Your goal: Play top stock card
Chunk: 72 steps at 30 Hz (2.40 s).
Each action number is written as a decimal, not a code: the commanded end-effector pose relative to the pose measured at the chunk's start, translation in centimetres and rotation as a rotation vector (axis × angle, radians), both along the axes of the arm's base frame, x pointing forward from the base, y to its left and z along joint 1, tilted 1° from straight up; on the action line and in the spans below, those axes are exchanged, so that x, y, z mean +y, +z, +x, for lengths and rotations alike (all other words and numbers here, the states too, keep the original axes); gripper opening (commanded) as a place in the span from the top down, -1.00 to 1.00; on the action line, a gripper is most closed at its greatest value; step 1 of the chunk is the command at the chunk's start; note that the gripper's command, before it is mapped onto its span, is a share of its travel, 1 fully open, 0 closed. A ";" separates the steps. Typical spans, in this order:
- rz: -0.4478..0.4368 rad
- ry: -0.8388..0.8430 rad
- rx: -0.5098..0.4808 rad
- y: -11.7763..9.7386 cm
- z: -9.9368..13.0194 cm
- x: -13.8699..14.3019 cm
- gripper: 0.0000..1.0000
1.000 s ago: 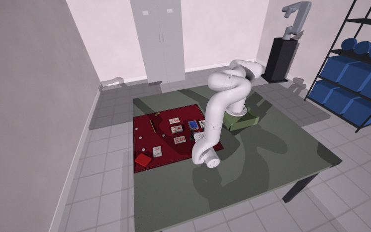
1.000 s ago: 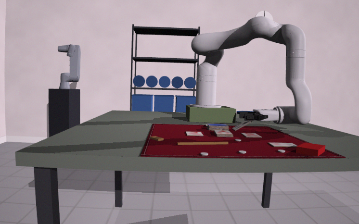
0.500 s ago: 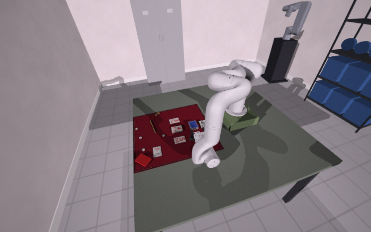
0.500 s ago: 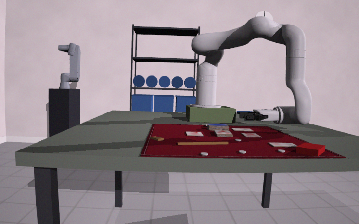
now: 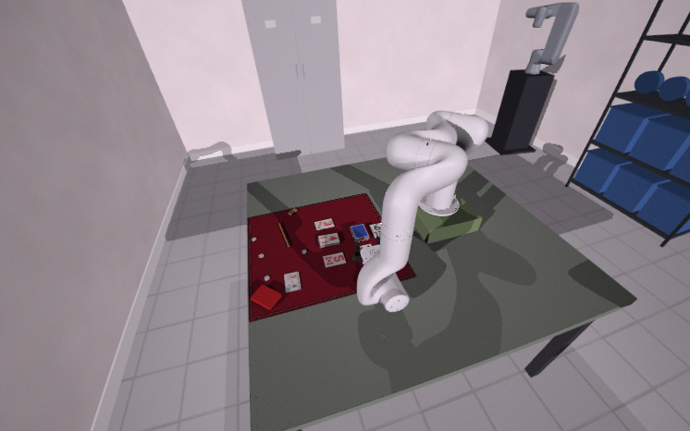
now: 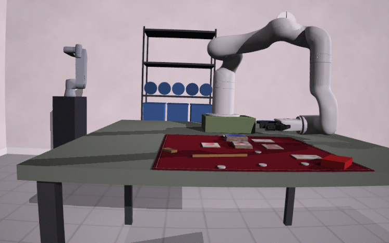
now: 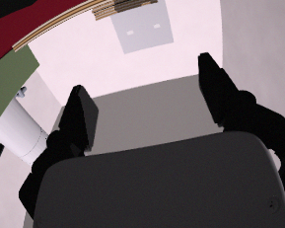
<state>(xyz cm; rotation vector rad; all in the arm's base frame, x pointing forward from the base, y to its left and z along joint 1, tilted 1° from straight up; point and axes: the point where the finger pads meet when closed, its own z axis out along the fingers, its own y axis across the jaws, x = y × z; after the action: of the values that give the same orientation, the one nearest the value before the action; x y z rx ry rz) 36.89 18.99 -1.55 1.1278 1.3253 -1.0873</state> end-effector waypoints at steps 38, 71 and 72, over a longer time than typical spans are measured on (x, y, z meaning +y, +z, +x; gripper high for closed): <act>0.001 0.000 -0.001 0.0 0.0 0.0 -1.00; 0.001 0.000 -0.001 8.1 0.1 0.1 -1.00; 0.001 0.000 -0.001 8.3 0.1 0.1 -1.00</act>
<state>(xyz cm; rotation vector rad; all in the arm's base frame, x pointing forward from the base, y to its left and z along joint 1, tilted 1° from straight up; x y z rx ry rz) 37.00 19.02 5.96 1.1285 1.3250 -1.0871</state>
